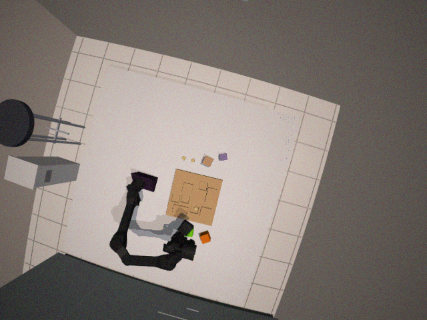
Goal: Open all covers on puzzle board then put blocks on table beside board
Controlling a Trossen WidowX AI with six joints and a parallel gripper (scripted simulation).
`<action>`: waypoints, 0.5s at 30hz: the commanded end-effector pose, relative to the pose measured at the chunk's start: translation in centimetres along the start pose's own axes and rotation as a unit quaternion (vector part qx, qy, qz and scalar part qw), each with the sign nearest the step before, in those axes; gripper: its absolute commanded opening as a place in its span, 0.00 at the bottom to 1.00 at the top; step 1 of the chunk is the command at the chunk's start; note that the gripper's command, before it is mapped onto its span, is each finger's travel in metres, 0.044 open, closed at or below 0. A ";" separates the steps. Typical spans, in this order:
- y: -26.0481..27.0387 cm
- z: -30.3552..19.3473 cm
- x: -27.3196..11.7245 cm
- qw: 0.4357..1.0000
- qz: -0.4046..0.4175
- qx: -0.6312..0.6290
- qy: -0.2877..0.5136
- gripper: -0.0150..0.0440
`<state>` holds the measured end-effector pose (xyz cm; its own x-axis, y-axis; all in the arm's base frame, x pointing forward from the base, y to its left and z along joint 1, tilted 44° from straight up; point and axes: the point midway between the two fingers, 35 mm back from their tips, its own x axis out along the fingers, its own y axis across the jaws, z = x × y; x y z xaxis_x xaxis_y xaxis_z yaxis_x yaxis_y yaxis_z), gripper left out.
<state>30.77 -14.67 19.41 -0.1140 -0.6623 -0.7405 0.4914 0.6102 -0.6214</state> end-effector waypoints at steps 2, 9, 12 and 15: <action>-2.2 -0.7 0.1 1.000 -0.006 -0.004 0.002 0.39; -4.7 -1.5 0.1 1.000 -0.012 -0.003 0.001 0.39; -5.8 -1.9 0.1 1.000 -0.014 -0.003 0.001 0.39; -6.3 -2.1 0.1 1.000 -0.016 -0.003 0.001 0.39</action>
<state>26.69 -17.26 22.44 -0.1228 -0.6774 -0.7253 0.4914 0.5935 -0.6375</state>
